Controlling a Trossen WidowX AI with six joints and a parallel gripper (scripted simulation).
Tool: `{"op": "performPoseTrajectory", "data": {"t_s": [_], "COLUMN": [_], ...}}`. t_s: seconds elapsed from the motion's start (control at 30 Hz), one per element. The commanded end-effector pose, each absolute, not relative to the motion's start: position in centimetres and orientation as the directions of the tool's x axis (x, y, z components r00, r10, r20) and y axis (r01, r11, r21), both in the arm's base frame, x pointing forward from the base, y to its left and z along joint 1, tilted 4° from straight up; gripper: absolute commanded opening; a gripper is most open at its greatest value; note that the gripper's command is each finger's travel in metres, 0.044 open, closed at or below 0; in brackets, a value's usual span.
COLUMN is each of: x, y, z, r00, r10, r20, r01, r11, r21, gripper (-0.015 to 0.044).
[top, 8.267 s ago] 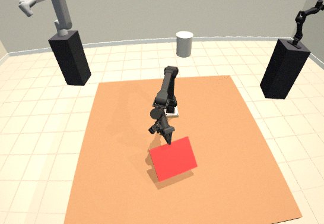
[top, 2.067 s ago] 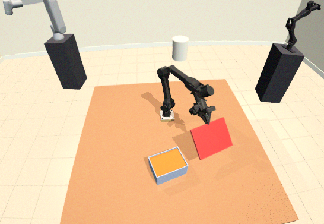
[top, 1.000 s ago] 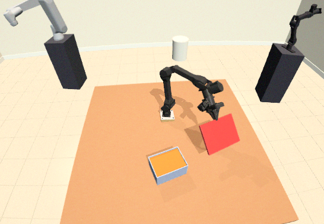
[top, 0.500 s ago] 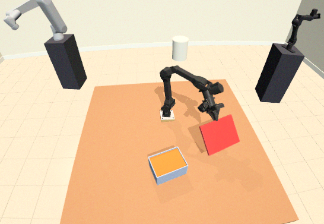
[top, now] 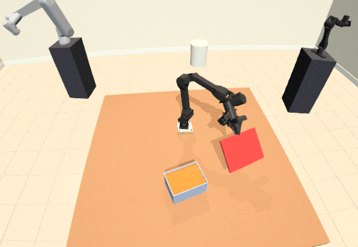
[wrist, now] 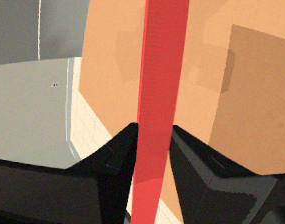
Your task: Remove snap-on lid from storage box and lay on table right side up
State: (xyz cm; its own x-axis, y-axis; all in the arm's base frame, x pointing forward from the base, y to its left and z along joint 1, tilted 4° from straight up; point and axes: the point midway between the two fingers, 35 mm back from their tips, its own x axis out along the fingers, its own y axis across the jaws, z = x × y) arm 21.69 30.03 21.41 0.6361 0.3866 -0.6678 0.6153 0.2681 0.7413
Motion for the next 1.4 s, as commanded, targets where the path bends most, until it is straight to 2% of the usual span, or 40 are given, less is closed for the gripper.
{"op": "performPoseTrajectory", "data": {"t_s": [0.0,1.37], "x": [21.7,21.5], "y": [30.1,30.2], "z": [21.1,17.9], "r00": [0.640,0.640], "r10": [0.388,0.388], "r20": [-0.663,-0.664], "r01": [0.612,0.612], "r11": [0.265,0.265], "r21": [0.745,0.745], "gripper": [0.0000,0.0000]}}
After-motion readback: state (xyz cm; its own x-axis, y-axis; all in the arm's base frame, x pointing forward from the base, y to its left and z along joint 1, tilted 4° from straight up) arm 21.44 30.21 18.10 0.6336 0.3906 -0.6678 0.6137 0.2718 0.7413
